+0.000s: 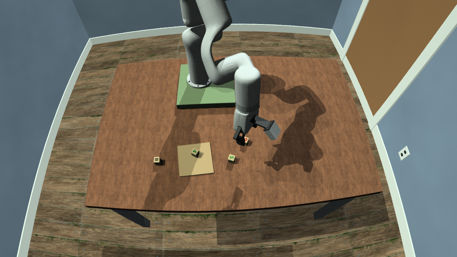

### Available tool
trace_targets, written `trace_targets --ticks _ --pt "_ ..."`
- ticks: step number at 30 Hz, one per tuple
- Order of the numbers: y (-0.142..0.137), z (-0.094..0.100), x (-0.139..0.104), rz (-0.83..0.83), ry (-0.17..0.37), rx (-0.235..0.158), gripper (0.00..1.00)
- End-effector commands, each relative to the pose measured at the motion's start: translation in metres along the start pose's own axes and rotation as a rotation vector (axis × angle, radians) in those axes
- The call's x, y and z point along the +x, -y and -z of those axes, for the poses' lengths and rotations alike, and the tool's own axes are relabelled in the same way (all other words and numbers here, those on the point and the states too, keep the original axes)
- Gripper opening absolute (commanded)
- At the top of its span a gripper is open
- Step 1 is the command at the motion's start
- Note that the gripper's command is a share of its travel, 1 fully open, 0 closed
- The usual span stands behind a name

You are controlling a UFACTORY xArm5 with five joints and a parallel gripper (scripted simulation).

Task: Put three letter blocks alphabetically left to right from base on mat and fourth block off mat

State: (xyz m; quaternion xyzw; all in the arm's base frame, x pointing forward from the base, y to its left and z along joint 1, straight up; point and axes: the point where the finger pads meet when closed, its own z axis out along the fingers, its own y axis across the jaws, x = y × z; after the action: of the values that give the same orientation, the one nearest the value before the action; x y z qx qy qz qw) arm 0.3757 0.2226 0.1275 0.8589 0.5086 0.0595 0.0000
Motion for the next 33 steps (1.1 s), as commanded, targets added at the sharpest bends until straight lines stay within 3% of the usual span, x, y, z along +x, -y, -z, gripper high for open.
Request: trace_targets --ticks 1,15,17,18,29,30,32,33 --pt "-0.025 0.016 -0.014 -0.127 0.017 0.001 1.0" --pt "-0.094 0.07 -0.083 -0.588 0.071 0.001 1.0" --pt "-0.094 0.07 -0.083 -0.588 0.071 0.001 1.0" --pt "-0.106 0.083 -0.1 -0.688 0.083 0.001 1.0" --pt "-0.136 0.127 -0.164 -1.039 0.116 -0.003 1.0" --pt "-0.138 0.129 -0.168 -1.061 0.117 -0.004 1.0" --pt "-0.147 0.104 -0.15 -1.007 0.059 -0.034 1.0" --pt "-0.147 0.104 -0.15 -1.007 0.059 -0.034 1.0"
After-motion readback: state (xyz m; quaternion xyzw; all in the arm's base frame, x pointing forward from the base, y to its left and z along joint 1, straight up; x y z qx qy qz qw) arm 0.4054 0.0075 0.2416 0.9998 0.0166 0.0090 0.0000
